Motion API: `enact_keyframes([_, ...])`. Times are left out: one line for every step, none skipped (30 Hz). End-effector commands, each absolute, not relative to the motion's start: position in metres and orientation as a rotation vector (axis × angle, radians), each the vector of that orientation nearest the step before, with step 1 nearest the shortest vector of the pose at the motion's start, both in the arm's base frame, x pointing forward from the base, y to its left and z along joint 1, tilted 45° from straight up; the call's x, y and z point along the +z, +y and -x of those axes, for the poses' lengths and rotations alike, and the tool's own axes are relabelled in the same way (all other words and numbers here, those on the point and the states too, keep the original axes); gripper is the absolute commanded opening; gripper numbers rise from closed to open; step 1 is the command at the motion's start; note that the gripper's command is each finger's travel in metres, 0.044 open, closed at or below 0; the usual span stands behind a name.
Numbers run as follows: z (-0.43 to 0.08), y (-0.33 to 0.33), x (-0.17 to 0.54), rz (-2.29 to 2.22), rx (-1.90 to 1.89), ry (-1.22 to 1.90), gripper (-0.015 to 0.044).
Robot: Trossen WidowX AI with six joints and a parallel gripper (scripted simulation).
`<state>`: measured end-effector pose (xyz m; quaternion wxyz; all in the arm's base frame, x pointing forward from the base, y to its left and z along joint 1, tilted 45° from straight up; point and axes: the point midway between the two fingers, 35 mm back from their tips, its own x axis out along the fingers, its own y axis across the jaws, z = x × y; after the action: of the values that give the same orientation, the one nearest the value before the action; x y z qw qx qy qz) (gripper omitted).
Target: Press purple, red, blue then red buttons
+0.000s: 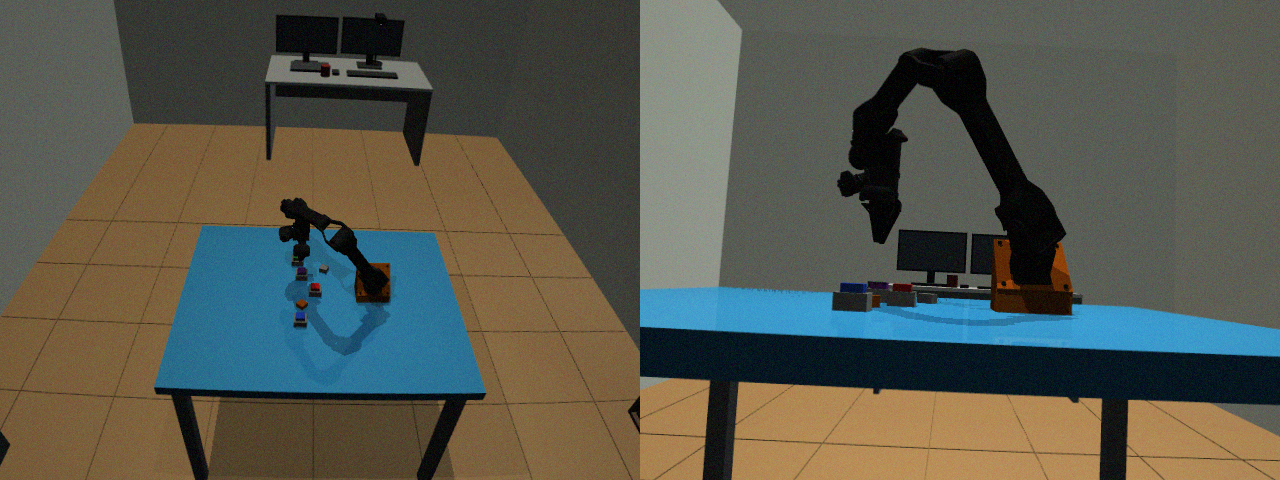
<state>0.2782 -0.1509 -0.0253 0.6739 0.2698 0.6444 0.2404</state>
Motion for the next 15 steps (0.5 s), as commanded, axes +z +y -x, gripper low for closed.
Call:
enact_keyframes([-0.2754, -0.1164, -0.0583, -0.637, 0.561, 1.468, 0.0242])
enact_keyframes([-0.2752, -0.1145, -0.0600, -0.637, 0.562, 1.468, 0.0216])
enact_keyframes([-0.2752, -0.1145, -0.0600, -0.637, 0.562, 1.468, 0.0190])
enact_keyframes([-0.2752, -0.1145, -0.0600, -0.637, 0.562, 1.468, 0.0164])
enact_keyframes([-0.2752, -0.1145, -0.0600, -0.637, 0.562, 1.468, 0.0137])
enact_keyframes([-0.2752, -0.1145, -0.0600, -0.637, 0.562, 1.468, 0.0111])
enact_keyframes([-0.2752, -0.1145, -0.0600, -0.637, 0.562, 1.468, 0.0085])
enact_keyframes([-0.2752, -0.1145, -0.0600, -0.637, 0.562, 1.468, 0.0059])
enact_keyframes([-0.2752, -0.1145, -0.0600, -0.637, 0.562, 1.468, 0.0032])
enact_keyframes([-0.2752, -0.1145, -0.0600, -0.637, 0.562, 1.468, 0.0020])
enact_keyframes([-0.2752, -0.1145, -0.0600, -0.637, 0.562, 1.468, 0.0020])
enact_keyframes([-0.2752, -0.1145, -0.0600, -0.637, 0.562, 1.468, 0.0020])
enact_keyframes([-0.2752, -0.1145, -0.0600, -0.637, 0.562, 1.468, 0.0020])
enact_keyframes([-0.2752, -0.1145, -0.0600, -0.637, 0.562, 1.468, 0.0020])
enact_keyframes([-0.2752, -0.1145, -0.0600, -0.637, 0.562, 1.468, 0.0020])
